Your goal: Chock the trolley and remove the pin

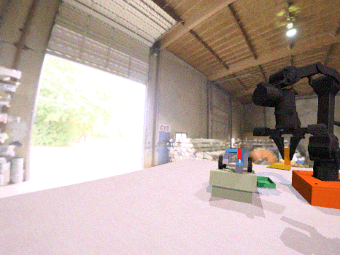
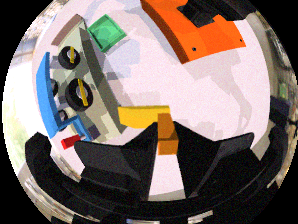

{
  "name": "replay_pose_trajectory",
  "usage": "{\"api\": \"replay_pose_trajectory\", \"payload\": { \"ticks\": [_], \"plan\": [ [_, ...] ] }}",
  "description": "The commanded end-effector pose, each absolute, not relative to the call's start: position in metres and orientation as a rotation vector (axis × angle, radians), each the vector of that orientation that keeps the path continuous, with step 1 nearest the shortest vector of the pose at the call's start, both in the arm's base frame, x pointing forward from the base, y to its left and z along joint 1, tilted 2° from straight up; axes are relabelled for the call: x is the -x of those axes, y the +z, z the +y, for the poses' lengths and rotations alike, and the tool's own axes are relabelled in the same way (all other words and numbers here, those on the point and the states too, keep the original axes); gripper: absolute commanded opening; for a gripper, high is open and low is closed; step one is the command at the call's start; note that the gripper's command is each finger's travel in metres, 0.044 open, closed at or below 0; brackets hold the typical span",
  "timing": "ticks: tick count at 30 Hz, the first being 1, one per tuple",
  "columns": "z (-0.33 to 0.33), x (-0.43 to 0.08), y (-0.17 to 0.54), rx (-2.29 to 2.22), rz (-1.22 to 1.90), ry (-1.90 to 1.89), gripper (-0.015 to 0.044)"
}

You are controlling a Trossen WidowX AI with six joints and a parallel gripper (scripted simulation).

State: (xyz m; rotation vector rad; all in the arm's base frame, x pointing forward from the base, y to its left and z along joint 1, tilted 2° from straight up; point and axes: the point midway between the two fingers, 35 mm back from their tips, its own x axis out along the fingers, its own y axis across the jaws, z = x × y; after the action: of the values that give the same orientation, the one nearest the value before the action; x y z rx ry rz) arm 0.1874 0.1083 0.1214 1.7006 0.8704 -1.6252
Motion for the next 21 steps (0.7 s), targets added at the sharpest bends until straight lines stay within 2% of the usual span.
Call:
{"api": "replay_pose_trajectory", "payload": {
  "ticks": [1, 14, 21],
  "plan": [
    [0.108, -0.190, 0.135, -1.711, 0.865, -1.615, 0.0000],
    [0.108, -0.193, 0.155, -1.708, 0.869, -1.610, 0.0000],
    [0.108, -0.193, 0.155, -1.563, 1.000, -1.465, 0.0000]
  ]
}}
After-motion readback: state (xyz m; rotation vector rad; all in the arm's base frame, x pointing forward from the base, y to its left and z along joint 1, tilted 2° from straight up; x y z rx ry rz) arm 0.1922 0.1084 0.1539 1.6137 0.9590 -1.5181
